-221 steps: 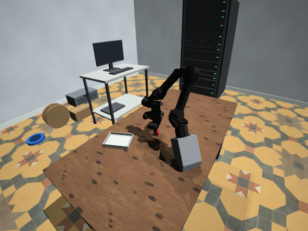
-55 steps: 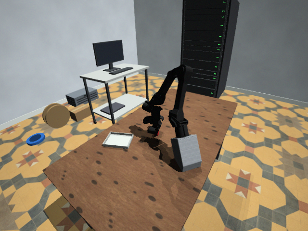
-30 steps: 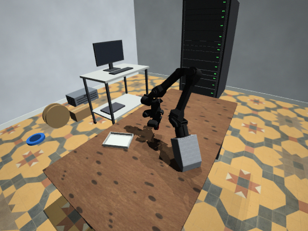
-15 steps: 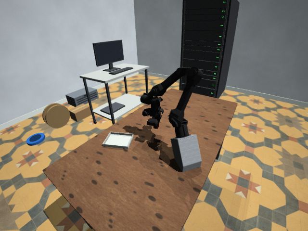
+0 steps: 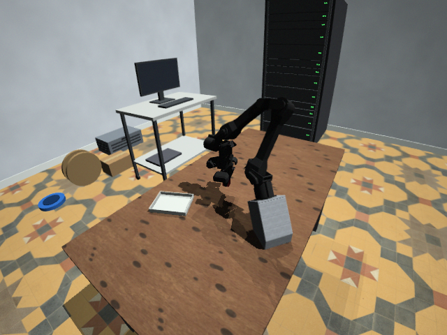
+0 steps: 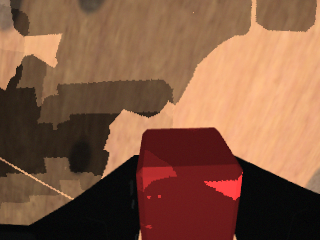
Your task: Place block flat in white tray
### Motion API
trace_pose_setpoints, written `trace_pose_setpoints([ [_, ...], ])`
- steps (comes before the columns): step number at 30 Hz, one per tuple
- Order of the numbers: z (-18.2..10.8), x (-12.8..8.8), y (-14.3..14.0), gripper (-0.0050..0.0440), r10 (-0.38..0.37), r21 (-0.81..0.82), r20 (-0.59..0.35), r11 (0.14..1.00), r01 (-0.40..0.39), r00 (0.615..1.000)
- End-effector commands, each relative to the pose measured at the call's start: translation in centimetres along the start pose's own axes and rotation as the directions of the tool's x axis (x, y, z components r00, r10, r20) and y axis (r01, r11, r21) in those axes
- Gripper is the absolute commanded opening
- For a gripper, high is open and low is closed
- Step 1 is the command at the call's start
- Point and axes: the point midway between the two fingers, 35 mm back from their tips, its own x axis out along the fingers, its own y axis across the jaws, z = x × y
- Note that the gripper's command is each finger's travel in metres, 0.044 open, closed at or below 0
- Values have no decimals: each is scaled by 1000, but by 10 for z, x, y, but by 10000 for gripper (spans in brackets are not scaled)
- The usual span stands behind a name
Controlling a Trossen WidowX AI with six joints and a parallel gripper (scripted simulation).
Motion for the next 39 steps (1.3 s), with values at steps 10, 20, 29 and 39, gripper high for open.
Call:
trace_pose_setpoints([
  [10,2,-3,-3,0,-10,8,11,1000,10,1000],
  [20,5,-3,-2,0,-9,8,10,1000,9,1000],
  [29,27,-3,11,0,-8,8,9,1000,8,1000],
  [39,108,-3,59,0,-10,8,10,1000,10,1000],
])
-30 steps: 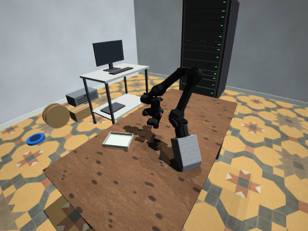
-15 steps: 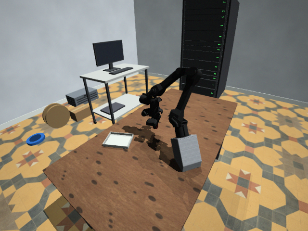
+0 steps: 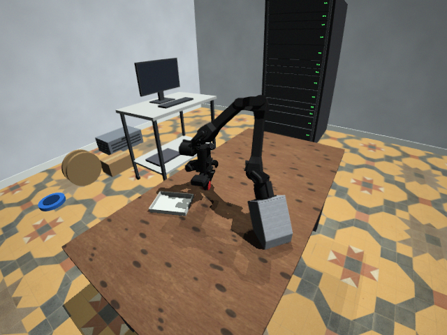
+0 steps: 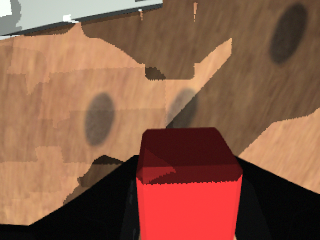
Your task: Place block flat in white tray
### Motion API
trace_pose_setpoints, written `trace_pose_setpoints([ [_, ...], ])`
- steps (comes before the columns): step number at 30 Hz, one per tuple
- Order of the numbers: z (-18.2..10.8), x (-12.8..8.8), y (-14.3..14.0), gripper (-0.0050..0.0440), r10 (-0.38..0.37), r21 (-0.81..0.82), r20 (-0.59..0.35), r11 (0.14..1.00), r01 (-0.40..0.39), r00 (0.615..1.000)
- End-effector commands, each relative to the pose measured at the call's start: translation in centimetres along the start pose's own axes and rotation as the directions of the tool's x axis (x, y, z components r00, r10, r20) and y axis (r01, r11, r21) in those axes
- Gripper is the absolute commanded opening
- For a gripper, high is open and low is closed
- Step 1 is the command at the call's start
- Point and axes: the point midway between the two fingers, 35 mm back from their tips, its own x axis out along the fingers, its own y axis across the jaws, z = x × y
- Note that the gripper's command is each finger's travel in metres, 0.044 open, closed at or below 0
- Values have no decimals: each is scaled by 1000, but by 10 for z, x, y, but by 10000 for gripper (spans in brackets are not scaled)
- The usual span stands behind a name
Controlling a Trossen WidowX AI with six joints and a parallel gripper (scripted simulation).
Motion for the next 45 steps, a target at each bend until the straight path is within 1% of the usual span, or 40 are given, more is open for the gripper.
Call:
trace_pose_setpoints([
  [1,38,-2,15,0,-12,12,7,1000,12,1000],
  [3,38,-2,15,0,-12,12,7,1000,12,1000],
  [7,78,-2,38,0,-12,12,7,1000,12,1000],
  [11,109,-2,57,0,-12,12,7,1000,12,1000],
  [14,126,-2,66,0,-12,12,7,1000,12,1000],
  [18,139,-2,75,0,-12,12,7,1000,12,1000],
  [25,144,-2,78,0,-12,12,7,1000,12,1000],
  [45,145,-2,78,0,-12,12,7,1000,12,1000],
])
